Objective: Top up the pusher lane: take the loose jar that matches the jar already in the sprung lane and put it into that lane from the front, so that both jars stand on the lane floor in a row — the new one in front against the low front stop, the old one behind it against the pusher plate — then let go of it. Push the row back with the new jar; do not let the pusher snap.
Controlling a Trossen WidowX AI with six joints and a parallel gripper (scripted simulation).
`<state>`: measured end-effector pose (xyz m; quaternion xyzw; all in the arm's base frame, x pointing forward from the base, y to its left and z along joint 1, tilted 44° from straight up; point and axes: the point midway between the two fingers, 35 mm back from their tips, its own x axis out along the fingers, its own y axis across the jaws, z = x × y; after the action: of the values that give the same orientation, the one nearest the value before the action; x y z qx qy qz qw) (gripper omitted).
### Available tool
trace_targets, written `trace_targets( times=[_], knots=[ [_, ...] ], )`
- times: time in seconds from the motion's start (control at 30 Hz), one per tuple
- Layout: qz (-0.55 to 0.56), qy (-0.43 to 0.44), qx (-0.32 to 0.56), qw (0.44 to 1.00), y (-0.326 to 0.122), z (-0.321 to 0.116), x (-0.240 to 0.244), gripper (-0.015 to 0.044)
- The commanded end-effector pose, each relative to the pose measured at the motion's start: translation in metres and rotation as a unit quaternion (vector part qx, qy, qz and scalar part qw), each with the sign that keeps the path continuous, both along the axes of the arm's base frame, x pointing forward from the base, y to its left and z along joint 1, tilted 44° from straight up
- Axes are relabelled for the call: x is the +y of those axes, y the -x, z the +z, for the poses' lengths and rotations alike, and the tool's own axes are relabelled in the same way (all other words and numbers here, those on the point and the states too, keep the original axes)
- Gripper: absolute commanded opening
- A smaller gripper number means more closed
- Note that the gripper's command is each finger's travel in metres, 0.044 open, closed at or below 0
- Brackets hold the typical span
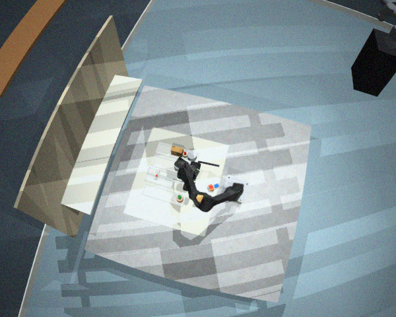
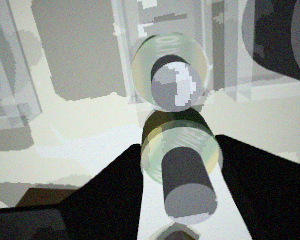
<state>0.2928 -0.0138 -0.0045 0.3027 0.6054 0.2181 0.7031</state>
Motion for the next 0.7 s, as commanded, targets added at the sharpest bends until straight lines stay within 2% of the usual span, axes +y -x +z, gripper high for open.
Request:
trace_targets(
  times=[0.0, 0.67],
  knots=[
    [-0.002, -0.002, 0.0, 1.0, -0.0033, -0.0001, -0.0003, 0.0],
    [-0.002, -0.002, 0.0, 1.0, -0.011, 0.0003, -0.0014, 0.0]
  ],
)
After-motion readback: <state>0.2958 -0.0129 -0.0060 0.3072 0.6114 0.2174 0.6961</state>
